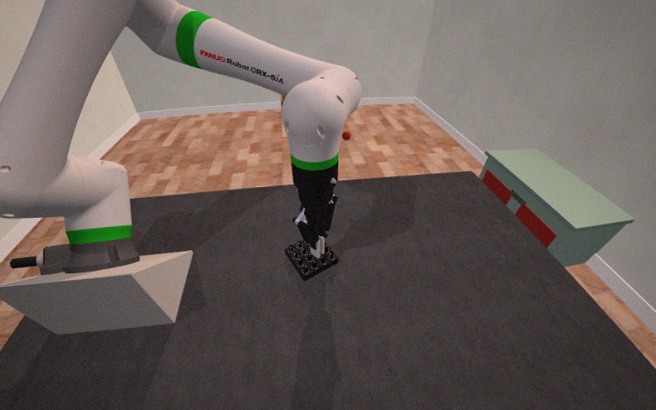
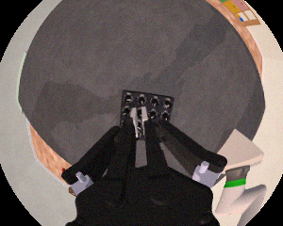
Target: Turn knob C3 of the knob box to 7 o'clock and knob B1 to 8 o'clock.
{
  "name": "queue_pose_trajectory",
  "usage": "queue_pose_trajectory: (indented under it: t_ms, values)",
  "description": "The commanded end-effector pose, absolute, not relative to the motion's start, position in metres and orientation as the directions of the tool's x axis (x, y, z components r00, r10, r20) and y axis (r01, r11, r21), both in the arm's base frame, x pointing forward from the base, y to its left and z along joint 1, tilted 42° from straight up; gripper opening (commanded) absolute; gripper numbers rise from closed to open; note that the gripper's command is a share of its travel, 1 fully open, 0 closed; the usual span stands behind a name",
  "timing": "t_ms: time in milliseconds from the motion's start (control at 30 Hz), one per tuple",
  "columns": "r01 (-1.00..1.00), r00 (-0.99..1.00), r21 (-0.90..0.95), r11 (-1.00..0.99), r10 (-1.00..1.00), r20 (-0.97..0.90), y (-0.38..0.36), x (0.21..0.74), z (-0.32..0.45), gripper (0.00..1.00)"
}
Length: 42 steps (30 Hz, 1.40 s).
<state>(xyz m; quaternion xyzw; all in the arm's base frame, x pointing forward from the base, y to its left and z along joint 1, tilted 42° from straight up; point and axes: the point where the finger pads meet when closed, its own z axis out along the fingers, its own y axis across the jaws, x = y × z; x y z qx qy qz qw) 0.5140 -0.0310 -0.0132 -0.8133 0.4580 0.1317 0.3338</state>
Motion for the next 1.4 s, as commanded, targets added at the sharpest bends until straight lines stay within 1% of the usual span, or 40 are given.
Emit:
queue_pose_trajectory:
  t_ms: [0, 267, 633, 867, 1100, 1167, 1367]
  values:
    - [-0.832, 0.547, -0.423, -0.358, -0.657, -0.519, -0.0312, 0.5141, -0.0132, 0.05]
    - [-0.817, 0.570, -0.437, -0.377, -0.647, -0.507, -0.0312, 0.5141, -0.0132, 0.05]
    - [-0.748, 0.657, -0.491, -0.446, -0.600, -0.455, -0.0312, 0.5141, -0.0132, 0.05]
    - [-0.644, 0.760, -0.553, -0.530, -0.529, -0.378, -0.0312, 0.5141, -0.0132, 0.05]
    - [-0.496, 0.863, -0.612, -0.616, -0.425, -0.273, -0.0312, 0.5141, -0.0132, 0.05]
    - [-0.496, 0.863, -0.612, -0.616, -0.425, -0.273, -0.0312, 0.5141, -0.0132, 0.05]
    - [-0.350, 0.932, -0.648, -0.677, -0.319, -0.170, -0.0312, 0.5141, -0.0132, 0.05]
